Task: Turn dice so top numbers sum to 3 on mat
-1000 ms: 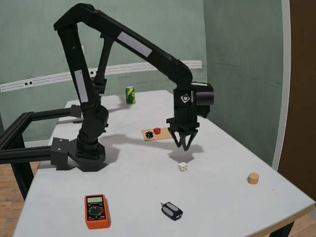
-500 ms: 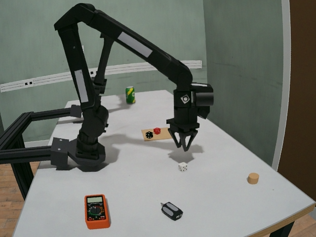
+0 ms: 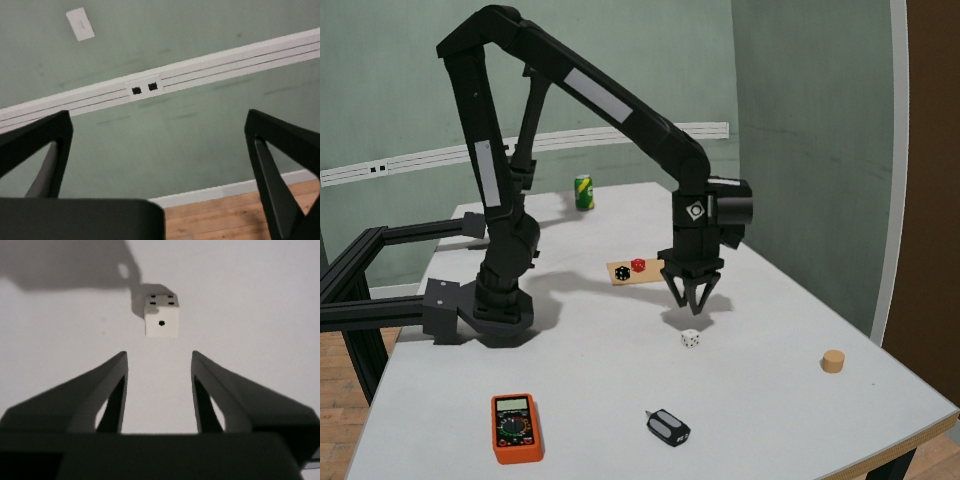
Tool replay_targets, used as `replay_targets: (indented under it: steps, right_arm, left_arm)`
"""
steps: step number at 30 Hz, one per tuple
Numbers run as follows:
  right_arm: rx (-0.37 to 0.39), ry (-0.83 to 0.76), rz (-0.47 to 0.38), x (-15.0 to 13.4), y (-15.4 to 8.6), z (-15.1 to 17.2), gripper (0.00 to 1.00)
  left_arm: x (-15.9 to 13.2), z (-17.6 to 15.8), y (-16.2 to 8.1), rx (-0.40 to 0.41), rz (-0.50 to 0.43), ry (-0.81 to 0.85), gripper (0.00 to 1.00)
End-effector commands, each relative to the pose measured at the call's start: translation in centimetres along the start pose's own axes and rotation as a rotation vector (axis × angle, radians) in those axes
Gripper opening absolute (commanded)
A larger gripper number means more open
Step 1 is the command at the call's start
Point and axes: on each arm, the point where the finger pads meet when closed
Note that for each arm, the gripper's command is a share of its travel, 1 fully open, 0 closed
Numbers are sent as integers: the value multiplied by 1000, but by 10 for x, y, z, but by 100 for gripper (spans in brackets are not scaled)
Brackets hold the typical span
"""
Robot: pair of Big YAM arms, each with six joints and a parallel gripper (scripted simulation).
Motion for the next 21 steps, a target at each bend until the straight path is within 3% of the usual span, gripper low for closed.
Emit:
replay_targets:
  steps: [1,21]
  right_arm:
    - [-2,3,-2,0,9,-4,39]
    - [-1,5,-2,0,33,-4,39]
  left_arm:
    - [5,6,-5,16,-5,17,100]
    - [5,6,-5,16,-5,17,100]
Point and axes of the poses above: on each arm, the point where the finger pads meet when closed, its own y axis out along the fingers, its own z axis across the jaws, x = y × z, and after that the axes turned 2 degrees about -y, right-handed
